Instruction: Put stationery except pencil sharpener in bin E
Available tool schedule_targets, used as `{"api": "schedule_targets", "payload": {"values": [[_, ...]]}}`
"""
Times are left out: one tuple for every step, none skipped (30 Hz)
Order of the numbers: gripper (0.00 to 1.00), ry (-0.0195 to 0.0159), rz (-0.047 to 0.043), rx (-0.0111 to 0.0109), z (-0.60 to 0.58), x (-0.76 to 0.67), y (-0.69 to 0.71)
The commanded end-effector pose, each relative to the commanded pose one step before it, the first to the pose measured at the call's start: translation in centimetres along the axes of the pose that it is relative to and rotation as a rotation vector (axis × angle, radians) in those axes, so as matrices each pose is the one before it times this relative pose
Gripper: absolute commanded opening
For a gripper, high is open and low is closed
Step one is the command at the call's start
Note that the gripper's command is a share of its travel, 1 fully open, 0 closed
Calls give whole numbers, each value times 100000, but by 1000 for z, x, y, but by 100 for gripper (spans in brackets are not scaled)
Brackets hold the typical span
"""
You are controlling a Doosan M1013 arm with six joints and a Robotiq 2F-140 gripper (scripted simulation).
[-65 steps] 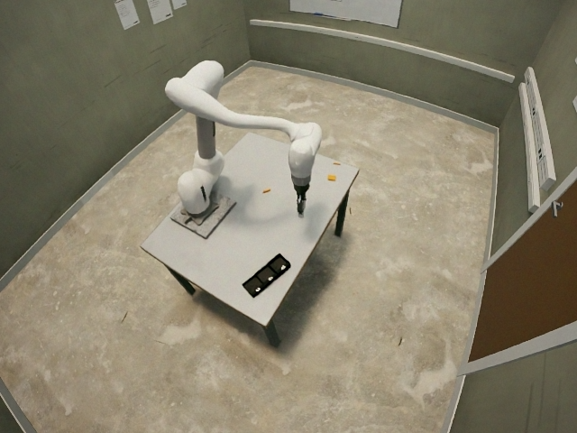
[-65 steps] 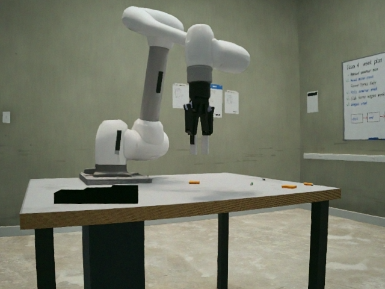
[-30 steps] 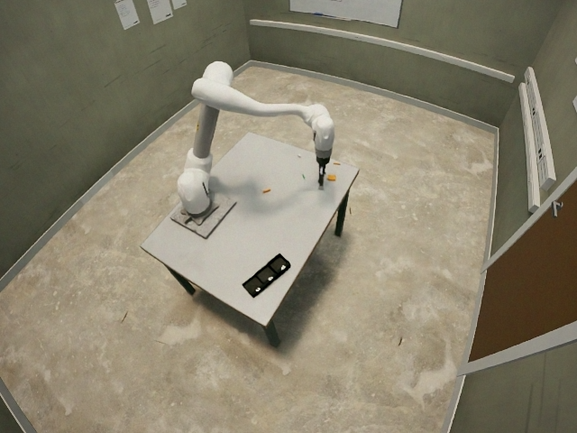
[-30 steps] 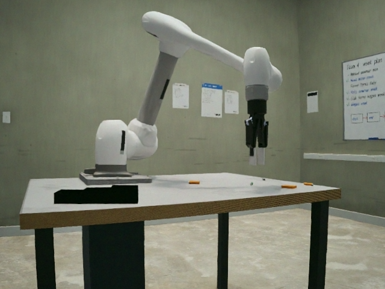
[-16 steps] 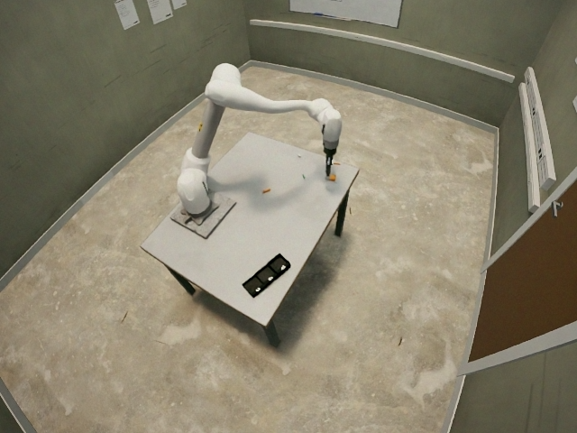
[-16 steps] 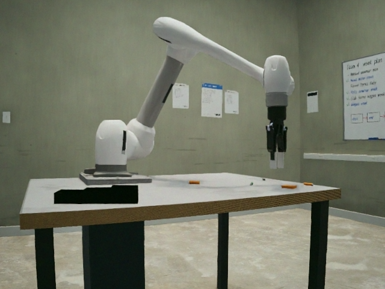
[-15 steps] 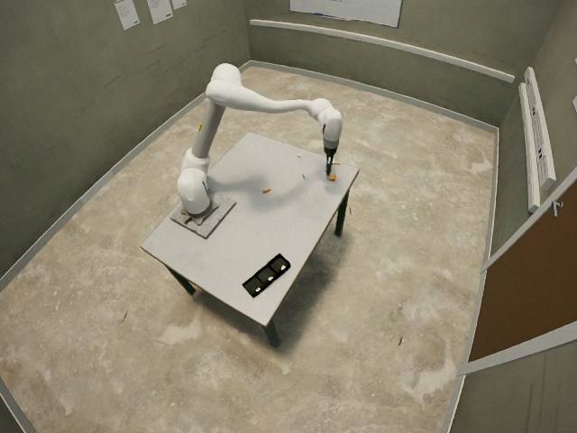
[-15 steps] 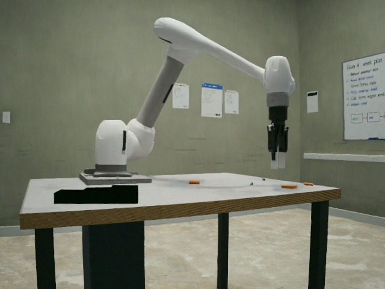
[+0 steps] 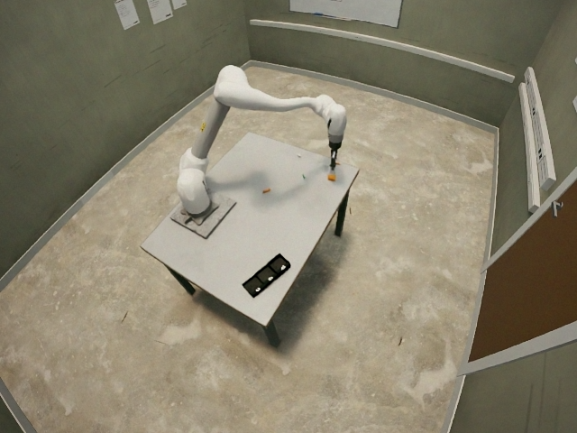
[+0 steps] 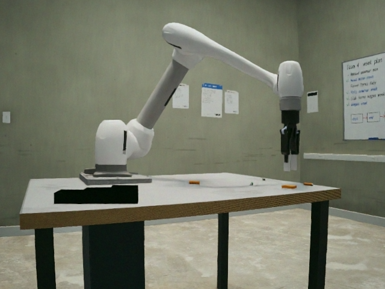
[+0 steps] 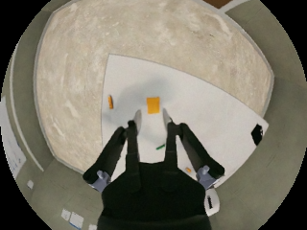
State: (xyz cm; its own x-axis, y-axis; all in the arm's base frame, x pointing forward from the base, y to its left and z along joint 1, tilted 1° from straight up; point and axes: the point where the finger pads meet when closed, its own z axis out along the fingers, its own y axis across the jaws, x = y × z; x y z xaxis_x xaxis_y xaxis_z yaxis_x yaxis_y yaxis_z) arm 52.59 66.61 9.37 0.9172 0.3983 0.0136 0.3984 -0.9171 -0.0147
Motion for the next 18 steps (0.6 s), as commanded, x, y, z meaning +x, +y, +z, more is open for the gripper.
{"api": "schedule_targets", "payload": {"values": [[40,5,-3,22,-19,-31,85],[40,0,0,0,0,-15,43],[40,0,0,0,0,-14,40],[40,0,0,0,0,-13,36],[40,0,0,0,0,-12,32],[40,0,0,0,0,-10,28],[40,0,0,0,0,-9,25],[40,0,0,0,0,-8,22],[40,0,0,0,0,-7,19],[40,0,0,0,0,-6,17],[40,0,0,0,0,-5,14],[40,0,0,0,0,-4,13],[40,0,0,0,0,-4,11],[40,0,0,0,0,-3,9],[40,0,0,0,0,0,0],[40,0,0,0,0,0,0],[40,0,0,0,0,-2,7],[40,0,0,0,0,-2,6]]}}
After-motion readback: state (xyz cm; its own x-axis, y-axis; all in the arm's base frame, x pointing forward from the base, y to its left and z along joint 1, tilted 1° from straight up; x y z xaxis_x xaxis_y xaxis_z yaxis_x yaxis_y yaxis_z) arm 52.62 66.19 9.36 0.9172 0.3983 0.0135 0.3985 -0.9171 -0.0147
